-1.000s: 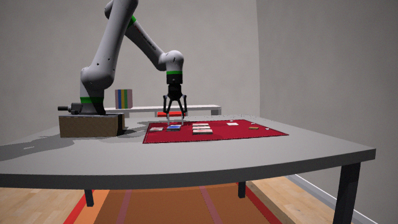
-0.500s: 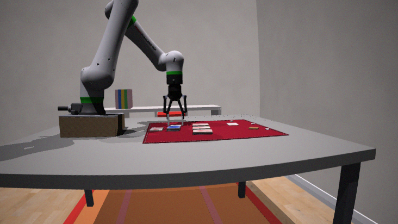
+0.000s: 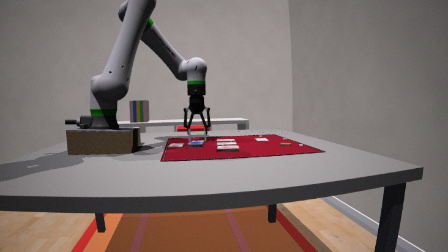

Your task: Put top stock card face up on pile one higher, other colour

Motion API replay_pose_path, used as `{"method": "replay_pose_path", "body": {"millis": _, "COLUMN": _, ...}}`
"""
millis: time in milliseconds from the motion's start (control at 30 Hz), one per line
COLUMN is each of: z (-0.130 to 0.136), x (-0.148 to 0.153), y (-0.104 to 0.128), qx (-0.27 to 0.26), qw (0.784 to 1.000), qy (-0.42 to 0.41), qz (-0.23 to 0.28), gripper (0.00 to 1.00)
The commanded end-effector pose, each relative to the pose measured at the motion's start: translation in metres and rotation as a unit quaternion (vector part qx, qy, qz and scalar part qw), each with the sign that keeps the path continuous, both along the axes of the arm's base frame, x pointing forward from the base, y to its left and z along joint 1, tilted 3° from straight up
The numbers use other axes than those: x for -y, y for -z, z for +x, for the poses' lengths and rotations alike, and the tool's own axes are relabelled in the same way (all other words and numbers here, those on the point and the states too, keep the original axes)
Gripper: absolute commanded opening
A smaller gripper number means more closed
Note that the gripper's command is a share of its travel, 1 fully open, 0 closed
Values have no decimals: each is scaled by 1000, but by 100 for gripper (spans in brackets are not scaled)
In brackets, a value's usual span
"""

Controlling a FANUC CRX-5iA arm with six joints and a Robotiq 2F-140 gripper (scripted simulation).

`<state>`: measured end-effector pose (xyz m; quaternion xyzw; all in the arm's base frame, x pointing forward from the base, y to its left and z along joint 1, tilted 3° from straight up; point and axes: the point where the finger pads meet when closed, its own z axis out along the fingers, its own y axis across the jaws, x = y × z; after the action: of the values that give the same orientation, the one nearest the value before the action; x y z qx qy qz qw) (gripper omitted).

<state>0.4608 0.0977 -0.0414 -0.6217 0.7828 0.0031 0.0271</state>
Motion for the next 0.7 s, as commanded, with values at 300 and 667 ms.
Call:
{"method": "replay_pose_path", "body": {"millis": 300, "z": 0, "x": 0, "y": 1, "qx": 0, "qw": 1000, "qy": 0, "qz": 0, "gripper": 50}}
{"method": "replay_pose_path", "body": {"millis": 667, "z": 0, "x": 0, "y": 1, "qx": 0, "qw": 1000, "qy": 0, "qz": 0, "gripper": 43}}
